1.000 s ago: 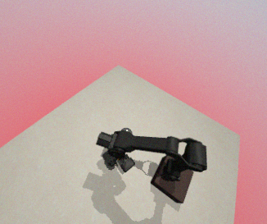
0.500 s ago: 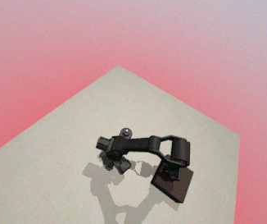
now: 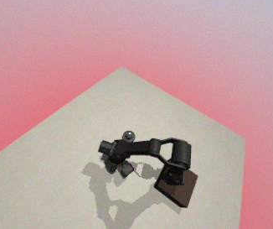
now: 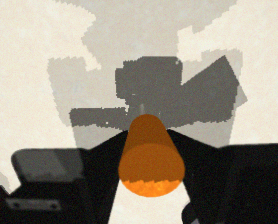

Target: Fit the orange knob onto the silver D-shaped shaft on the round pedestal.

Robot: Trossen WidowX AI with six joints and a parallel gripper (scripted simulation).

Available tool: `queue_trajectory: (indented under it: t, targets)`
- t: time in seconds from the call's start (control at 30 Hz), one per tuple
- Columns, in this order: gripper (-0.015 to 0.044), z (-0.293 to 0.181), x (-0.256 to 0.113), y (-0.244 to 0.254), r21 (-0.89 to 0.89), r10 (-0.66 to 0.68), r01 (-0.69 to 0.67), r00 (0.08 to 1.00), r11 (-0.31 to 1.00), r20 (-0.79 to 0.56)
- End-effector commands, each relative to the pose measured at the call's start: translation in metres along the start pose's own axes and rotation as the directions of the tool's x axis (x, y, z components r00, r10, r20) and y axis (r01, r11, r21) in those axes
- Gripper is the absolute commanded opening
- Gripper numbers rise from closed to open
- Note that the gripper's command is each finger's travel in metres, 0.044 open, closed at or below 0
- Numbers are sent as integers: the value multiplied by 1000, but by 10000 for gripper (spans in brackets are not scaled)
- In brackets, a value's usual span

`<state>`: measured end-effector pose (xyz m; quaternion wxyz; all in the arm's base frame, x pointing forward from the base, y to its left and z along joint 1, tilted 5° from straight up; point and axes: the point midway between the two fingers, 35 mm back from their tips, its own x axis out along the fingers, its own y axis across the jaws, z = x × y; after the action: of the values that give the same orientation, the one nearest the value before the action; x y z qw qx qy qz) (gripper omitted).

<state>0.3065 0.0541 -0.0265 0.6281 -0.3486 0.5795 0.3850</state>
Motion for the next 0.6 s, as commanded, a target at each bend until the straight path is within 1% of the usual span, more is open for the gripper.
queue_trajectory:
  t: [0.0,0.53,0.57]
  targets:
    - [236,0,0,0,0,0,0,1000,1000,0]
    - [240,0,0,0,0,0,0,1000,1000,0]
    - [266,0,-3,0,0,0,0,1000,1000,0]
